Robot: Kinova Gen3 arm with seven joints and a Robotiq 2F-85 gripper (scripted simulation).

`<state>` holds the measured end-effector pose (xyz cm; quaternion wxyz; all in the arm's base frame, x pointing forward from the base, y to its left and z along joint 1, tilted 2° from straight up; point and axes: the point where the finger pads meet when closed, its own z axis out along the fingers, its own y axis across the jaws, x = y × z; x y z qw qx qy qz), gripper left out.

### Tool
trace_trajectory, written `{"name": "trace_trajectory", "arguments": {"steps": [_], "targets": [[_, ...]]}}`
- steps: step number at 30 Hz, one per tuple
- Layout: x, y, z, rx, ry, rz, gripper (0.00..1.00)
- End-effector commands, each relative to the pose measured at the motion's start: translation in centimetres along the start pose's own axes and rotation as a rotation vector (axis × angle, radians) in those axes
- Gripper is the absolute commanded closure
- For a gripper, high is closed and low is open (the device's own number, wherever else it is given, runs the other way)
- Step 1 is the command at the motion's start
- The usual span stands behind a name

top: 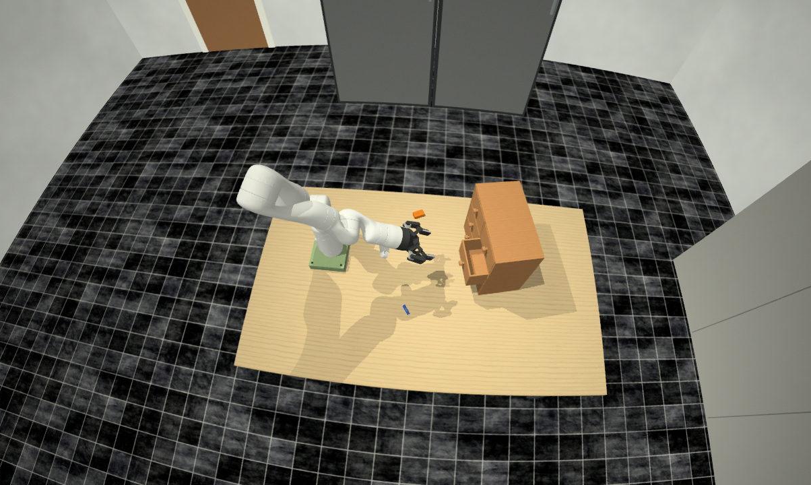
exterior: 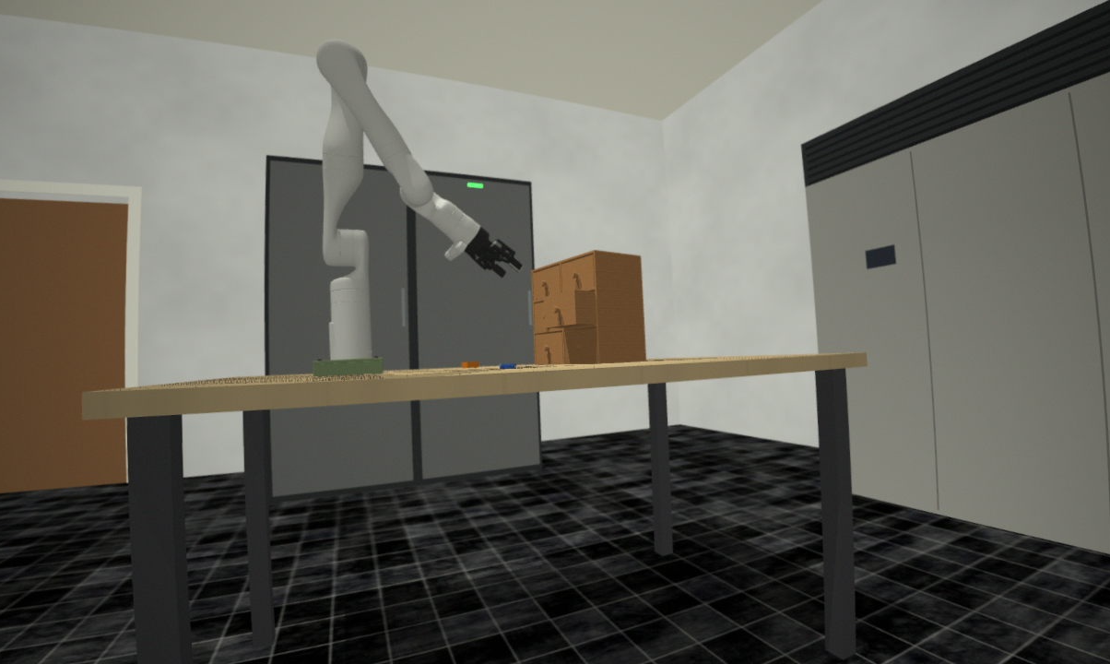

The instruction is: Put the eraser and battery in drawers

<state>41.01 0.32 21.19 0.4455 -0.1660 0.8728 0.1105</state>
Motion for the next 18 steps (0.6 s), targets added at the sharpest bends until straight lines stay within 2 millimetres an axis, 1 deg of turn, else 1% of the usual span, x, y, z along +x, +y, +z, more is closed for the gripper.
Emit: {"name": "trace_trajectory", "arguments": {"steps": [1,18], "targets": [[-0.22,-0.28,-0.09,0.008,0.006,-0.004,0.00],[-0.49,-0.27,-0.29,0.008,0.090,-0.003,0.00]]}}
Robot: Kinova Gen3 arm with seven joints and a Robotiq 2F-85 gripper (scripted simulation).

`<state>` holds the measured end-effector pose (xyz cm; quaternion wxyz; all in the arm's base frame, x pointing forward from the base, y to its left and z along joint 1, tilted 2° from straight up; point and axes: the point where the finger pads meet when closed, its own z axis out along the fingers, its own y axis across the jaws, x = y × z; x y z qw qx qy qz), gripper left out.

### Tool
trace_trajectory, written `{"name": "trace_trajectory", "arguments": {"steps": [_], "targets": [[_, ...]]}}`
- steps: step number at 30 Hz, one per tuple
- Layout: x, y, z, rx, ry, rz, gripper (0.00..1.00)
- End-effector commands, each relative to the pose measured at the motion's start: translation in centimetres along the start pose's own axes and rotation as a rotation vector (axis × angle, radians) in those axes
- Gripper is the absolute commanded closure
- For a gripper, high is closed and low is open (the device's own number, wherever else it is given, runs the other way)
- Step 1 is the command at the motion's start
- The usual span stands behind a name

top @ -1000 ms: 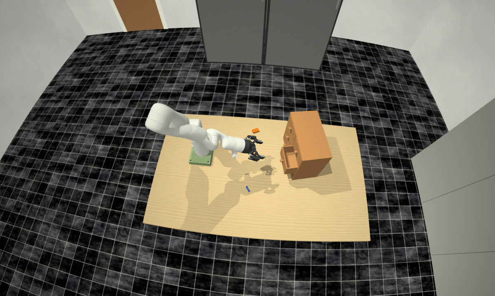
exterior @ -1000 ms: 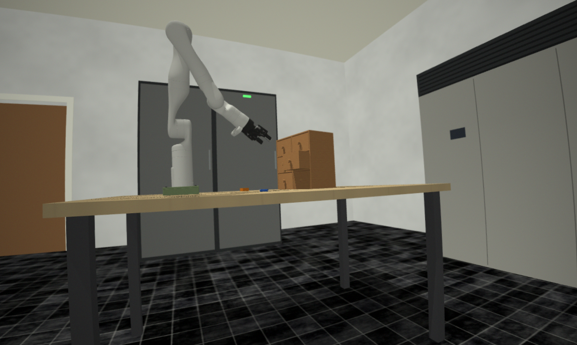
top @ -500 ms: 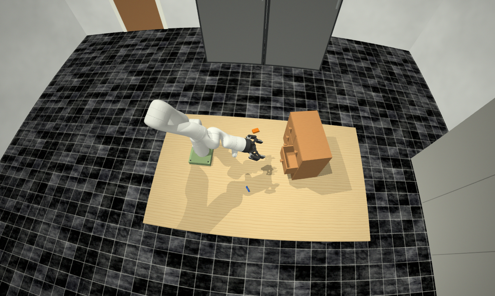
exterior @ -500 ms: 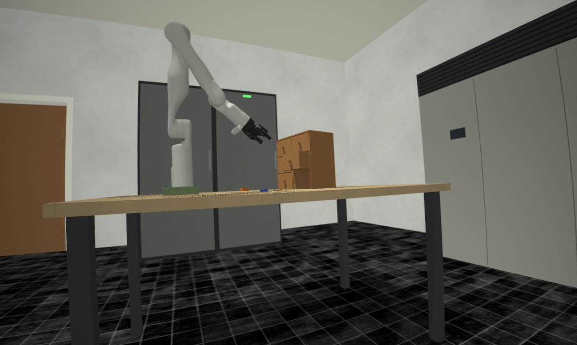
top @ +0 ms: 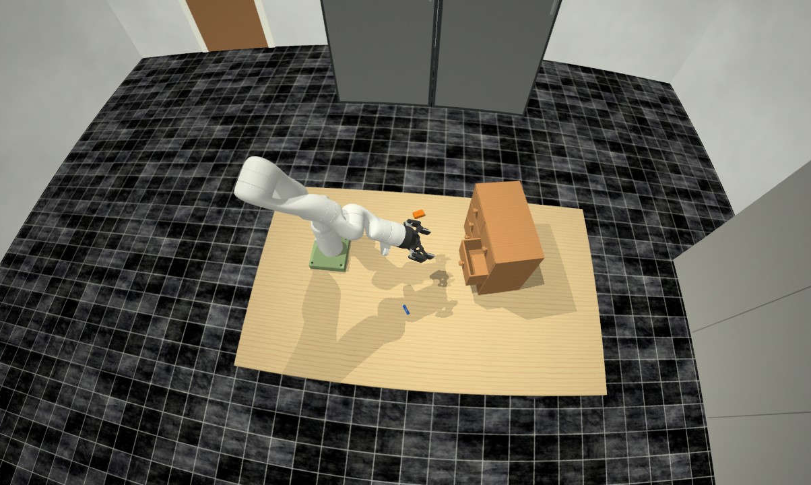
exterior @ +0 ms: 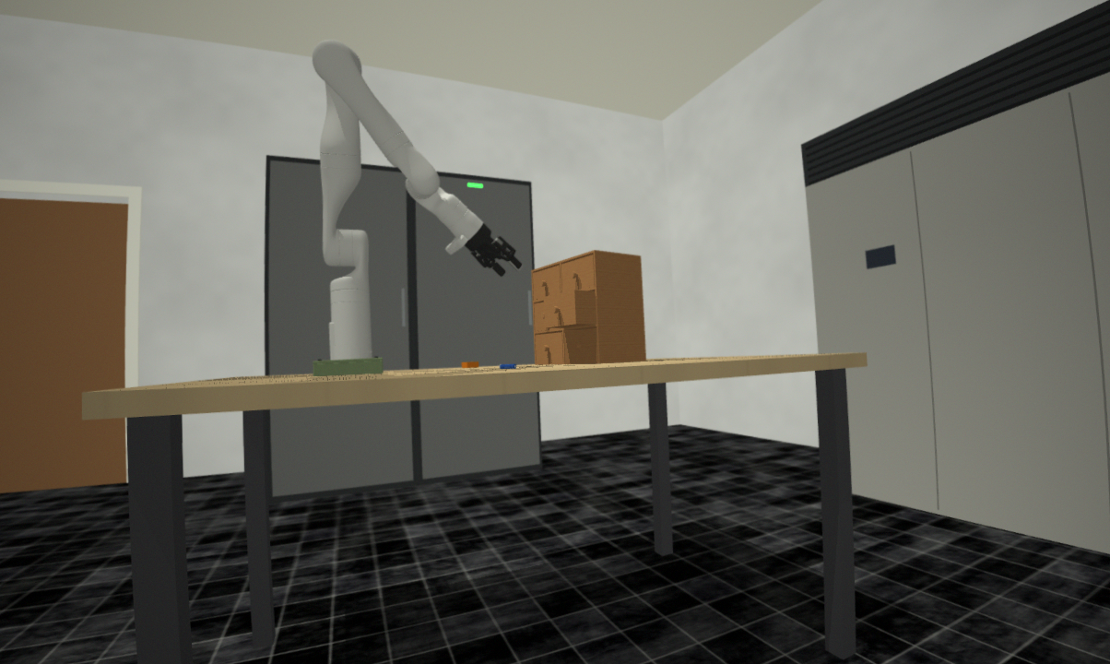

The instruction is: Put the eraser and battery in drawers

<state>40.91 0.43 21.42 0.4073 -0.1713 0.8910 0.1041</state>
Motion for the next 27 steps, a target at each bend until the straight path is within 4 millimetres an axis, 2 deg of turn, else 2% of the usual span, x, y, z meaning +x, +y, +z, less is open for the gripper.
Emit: {"name": "trace_trajectory", "arguments": {"steps": [1,27], "targets": [[-0.34,-0.42,-0.16,0.010,0.011,-0.002,0.00],[-0.95,-0.41,-0.66,0.011,0.217,-0.001,0.00]]}}
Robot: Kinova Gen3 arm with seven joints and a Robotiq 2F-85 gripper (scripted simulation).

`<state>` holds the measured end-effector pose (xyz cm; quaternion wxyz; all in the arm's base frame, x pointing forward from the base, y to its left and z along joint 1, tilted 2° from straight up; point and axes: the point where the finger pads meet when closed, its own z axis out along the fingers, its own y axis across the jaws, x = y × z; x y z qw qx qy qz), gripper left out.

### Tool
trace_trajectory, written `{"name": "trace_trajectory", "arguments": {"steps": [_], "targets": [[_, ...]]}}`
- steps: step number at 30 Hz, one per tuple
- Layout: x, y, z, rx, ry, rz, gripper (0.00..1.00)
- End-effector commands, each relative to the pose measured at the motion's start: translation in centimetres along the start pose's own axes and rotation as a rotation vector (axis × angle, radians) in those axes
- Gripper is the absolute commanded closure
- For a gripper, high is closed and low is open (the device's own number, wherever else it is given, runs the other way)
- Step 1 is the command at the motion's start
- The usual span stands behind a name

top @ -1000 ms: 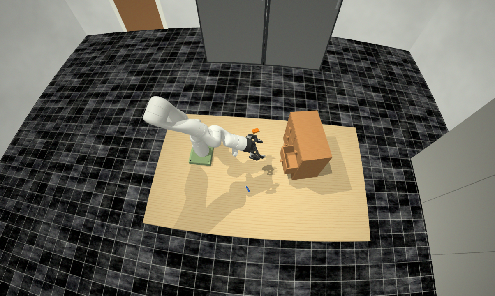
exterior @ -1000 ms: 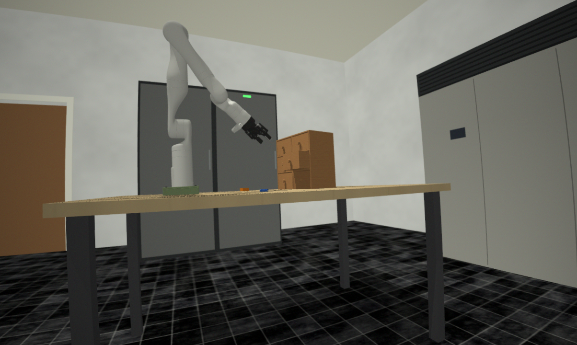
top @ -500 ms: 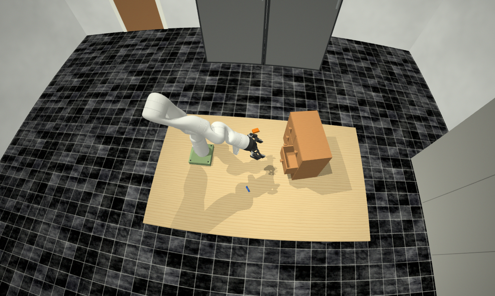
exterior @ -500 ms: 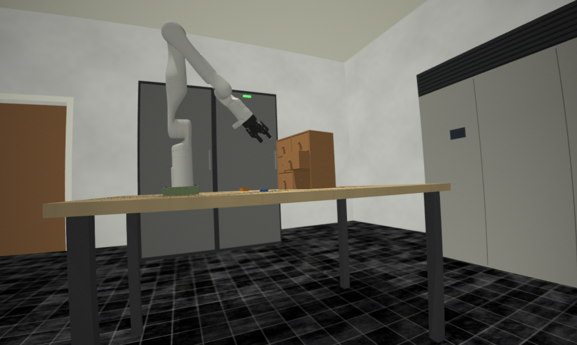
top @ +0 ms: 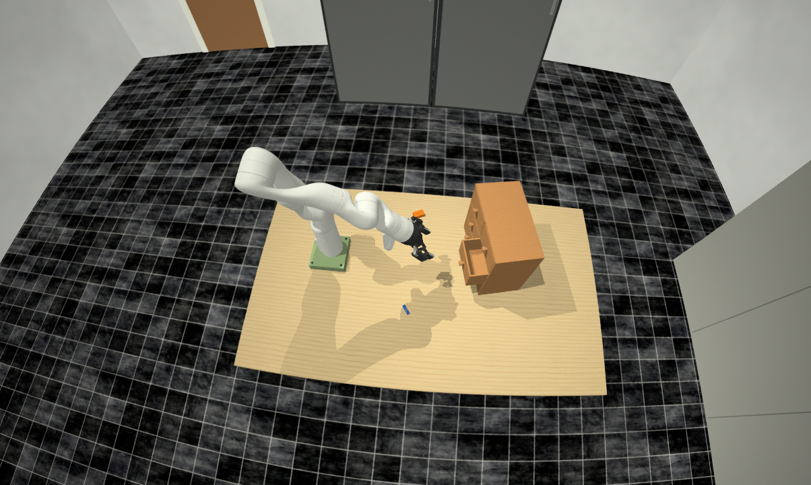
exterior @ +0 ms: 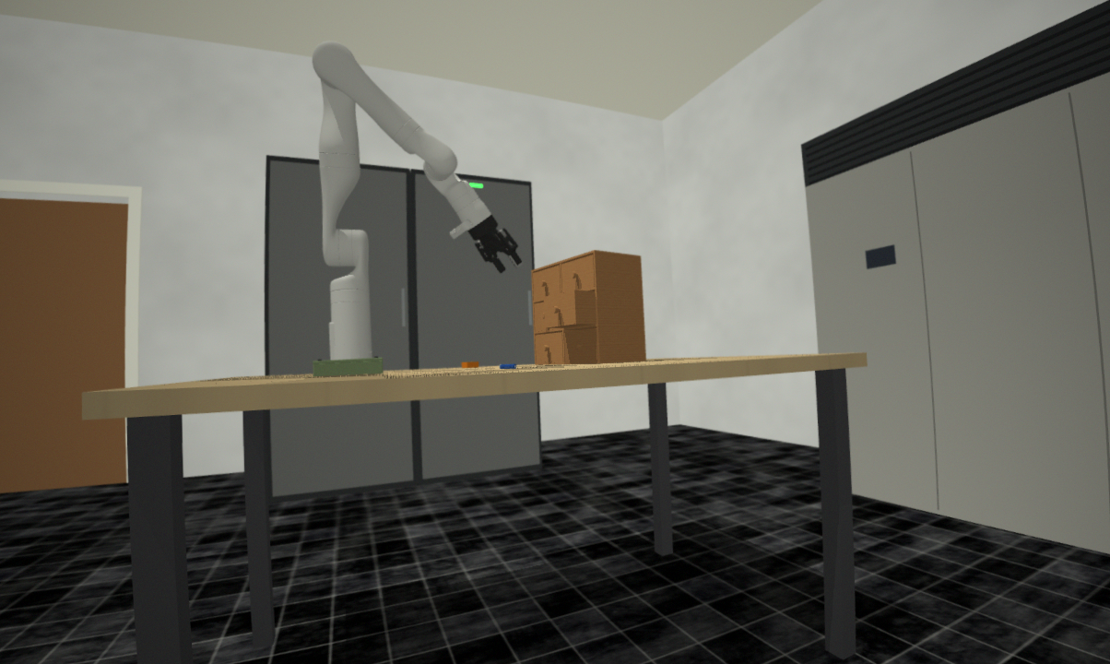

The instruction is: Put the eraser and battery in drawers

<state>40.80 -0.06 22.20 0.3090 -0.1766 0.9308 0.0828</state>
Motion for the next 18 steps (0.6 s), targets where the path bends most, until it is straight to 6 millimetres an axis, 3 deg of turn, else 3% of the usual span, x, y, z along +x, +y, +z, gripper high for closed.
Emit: {"name": "trace_trajectory", "arguments": {"steps": [1,18], "targets": [[-0.54,-0.04,-0.03,0.003,0.000,-0.008,0.00],[-0.96,-0.02,-0.57,0.004,0.169,-0.007,0.00]]}}
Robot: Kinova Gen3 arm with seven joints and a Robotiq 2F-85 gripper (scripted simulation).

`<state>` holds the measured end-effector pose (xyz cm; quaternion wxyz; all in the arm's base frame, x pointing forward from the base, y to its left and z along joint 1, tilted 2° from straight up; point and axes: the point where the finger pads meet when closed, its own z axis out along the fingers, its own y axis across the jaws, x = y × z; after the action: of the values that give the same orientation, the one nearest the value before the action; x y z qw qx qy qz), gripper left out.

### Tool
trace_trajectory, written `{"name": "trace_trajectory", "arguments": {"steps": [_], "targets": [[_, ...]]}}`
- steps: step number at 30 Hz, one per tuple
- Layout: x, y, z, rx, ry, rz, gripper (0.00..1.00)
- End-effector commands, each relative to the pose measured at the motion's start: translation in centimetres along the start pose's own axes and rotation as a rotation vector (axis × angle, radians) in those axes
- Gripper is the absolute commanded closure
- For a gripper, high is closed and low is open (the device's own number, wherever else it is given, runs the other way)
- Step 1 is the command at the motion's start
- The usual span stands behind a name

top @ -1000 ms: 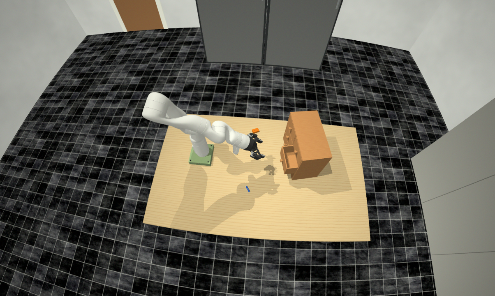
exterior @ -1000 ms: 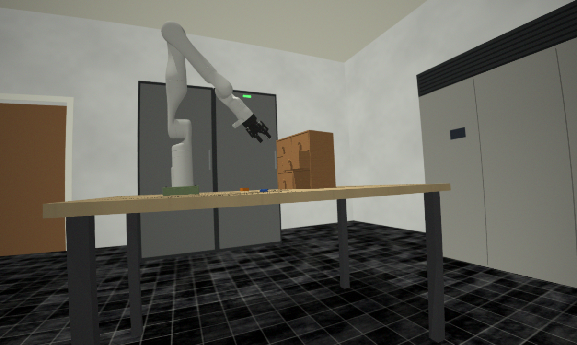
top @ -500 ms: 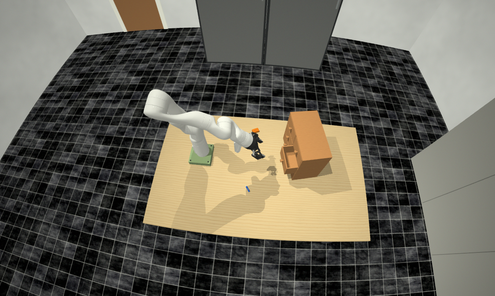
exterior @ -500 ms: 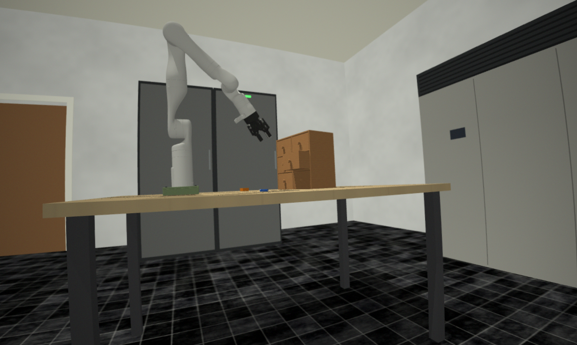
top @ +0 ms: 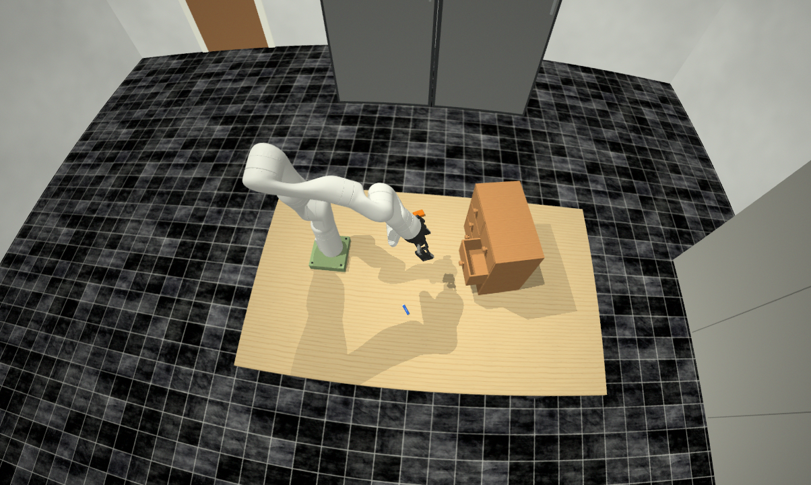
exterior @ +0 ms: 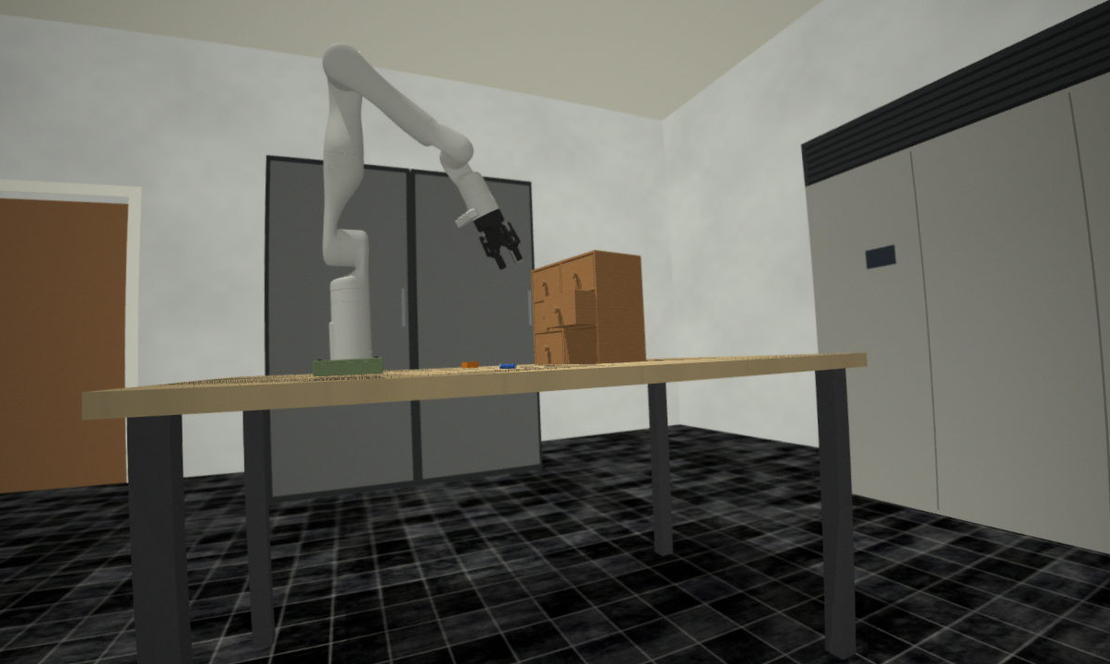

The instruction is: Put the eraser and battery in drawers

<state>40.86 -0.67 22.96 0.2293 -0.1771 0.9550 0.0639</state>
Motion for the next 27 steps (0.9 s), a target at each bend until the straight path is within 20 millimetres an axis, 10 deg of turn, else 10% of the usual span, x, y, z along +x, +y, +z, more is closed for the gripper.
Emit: {"name": "trace_trajectory", "arguments": {"steps": [1,27], "targets": [[-0.66,0.53,0.00,-0.004,0.011,-0.017,0.00],[-1.13,0.54,-0.88,-0.002,0.267,-0.017,0.00]]}}
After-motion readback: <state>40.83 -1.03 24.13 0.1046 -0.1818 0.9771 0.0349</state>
